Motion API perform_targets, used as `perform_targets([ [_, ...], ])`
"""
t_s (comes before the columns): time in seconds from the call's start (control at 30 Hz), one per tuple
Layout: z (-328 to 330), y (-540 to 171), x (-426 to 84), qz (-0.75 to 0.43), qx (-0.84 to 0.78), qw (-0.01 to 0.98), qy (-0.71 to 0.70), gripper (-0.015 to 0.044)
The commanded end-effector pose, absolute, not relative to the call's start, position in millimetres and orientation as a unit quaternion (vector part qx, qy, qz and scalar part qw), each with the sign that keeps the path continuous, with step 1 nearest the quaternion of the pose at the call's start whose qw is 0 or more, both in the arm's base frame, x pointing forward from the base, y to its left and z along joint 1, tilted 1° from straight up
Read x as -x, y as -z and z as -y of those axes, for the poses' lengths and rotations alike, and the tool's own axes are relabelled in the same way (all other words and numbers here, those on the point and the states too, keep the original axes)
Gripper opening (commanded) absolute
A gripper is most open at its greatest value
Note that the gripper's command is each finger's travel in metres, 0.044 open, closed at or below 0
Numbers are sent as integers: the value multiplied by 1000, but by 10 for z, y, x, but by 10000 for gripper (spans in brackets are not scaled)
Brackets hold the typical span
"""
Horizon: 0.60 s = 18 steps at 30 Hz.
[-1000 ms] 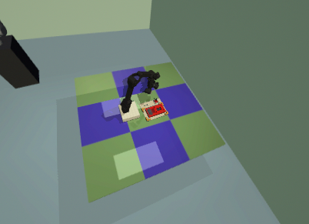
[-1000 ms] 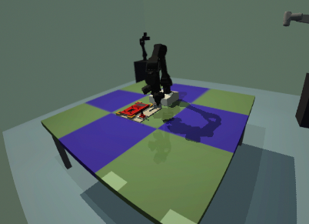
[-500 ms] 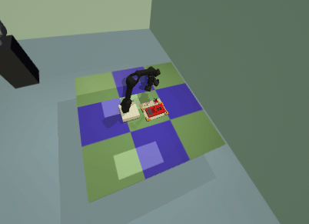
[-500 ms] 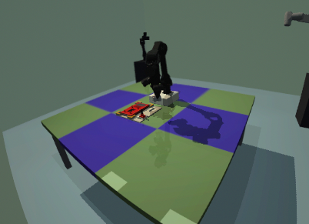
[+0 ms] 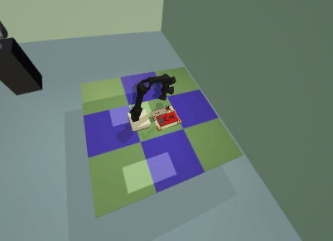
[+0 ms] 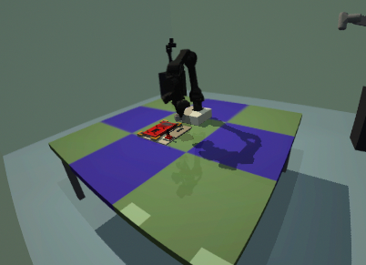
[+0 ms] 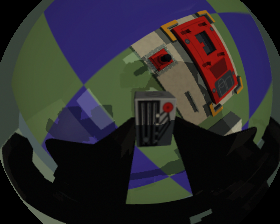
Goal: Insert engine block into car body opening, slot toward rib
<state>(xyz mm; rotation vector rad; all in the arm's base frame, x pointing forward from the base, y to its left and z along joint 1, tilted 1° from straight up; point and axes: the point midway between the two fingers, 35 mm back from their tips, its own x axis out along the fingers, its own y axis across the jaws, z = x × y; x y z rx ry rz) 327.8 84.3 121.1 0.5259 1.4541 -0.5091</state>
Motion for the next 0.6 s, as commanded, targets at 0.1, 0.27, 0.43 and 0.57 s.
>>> perform_targets([
  [0.1,-649,-1121,-3353,-657,-213,693,207,0],
  [0.27,-507,-1070,-3402,-662,-194,698,190,0],
  [0.43,-361,-1018,-3444,-667,-174,704,172,0],
  [0.57,-242,-977,-3472,-670,-158,708,158,0],
])
